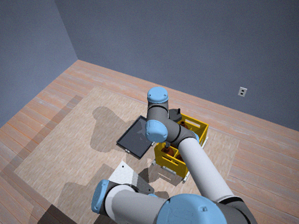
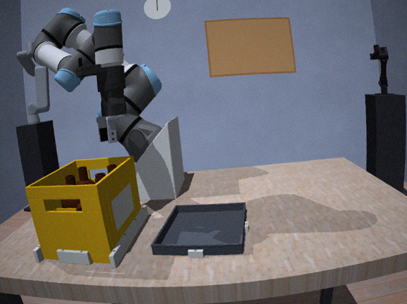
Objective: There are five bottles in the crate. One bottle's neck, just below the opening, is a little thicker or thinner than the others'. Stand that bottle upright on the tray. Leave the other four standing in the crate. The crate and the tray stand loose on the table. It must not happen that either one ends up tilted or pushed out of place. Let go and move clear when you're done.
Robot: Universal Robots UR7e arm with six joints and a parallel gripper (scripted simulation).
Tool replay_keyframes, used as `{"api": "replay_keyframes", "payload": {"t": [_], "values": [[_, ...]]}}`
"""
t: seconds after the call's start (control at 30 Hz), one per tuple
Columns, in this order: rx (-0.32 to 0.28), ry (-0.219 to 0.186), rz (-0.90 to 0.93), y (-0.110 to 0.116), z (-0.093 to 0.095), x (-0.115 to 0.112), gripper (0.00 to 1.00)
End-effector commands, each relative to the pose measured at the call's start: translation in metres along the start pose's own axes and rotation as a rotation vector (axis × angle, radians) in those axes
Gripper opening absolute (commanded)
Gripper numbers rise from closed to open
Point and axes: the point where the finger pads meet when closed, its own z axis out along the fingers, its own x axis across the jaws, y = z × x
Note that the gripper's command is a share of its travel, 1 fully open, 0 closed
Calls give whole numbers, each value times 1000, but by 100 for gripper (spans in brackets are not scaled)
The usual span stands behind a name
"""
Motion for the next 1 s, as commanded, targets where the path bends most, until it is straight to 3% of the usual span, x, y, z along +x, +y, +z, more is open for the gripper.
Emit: {"api": "replay_keyframes", "payload": {"t": [0.0,0.97], "values": [[0,-1,0,0,0,0,100],[0,-1,0,0,6,0,100]]}}
